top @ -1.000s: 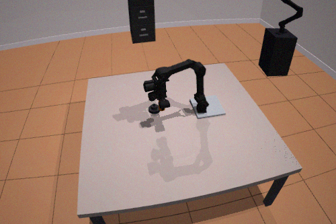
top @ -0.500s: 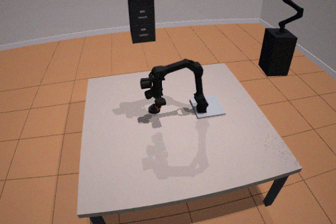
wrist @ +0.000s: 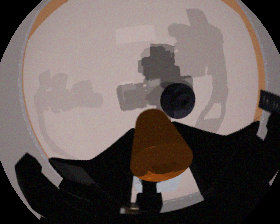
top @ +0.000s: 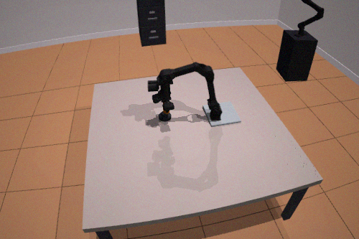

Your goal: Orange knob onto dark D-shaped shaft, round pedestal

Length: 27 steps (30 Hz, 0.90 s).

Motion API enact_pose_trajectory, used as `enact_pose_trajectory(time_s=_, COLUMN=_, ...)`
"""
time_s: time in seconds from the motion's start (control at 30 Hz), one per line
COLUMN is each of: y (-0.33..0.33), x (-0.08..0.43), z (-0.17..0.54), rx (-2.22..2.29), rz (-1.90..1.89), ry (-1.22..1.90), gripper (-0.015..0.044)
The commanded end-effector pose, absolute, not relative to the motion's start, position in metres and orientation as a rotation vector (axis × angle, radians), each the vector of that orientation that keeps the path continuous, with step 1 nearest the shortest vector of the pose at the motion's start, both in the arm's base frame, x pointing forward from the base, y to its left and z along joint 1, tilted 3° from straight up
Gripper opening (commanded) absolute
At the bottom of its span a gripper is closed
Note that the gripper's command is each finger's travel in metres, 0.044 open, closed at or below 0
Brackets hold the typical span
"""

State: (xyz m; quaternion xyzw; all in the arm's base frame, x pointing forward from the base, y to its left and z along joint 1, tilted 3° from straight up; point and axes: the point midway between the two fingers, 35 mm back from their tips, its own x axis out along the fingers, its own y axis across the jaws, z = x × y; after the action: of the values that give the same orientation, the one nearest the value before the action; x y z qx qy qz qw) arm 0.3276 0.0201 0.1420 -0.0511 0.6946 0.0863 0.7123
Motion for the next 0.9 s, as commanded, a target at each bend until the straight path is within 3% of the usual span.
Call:
enact_pose_trajectory(time_s=0.0, y=0.007, x=0.331, z=0.136, rx=-0.118, rz=0.188, ry=1.544, gripper=0.0)
enact_pose_trajectory(time_s=0.87, y=-0.052, x=0.34, z=0.109, rx=-0.121, rz=0.185, ry=1.545, gripper=0.0)
